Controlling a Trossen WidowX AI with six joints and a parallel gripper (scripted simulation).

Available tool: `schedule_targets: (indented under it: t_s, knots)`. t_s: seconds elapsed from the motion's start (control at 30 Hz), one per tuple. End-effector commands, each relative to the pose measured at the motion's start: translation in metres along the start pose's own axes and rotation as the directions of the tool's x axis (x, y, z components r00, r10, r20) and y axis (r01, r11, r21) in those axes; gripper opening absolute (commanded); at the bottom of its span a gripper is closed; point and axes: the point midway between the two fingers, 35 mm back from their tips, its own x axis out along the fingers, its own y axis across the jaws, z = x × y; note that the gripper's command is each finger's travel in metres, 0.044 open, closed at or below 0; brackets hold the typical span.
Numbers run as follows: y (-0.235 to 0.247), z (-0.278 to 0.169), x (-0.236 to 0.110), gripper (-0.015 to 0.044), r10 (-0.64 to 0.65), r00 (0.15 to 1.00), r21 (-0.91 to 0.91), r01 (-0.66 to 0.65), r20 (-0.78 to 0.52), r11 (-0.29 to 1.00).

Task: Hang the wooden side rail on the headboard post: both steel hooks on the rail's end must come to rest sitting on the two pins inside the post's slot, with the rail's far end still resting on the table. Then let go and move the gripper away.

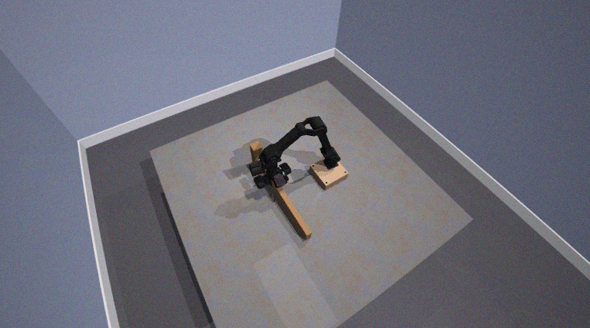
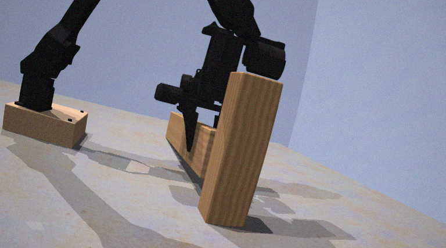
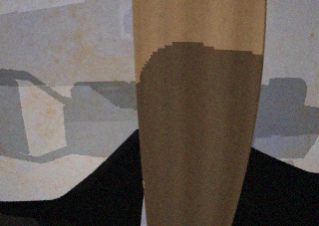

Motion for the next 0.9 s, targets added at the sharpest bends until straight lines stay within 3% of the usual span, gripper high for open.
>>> schedule_targets:
  t_s: [0.0, 0.87]
  knots:
    - [-0.0024, 0.0, -0.0059, 0.0, -0.015, 1.0, -0.001, 0.015, 0.001, 1.0]
    - [-0.0024, 0.0, -0.0103, 0.0, -0.015, 1.0, -0.001, 0.015, 0.001, 1.0]
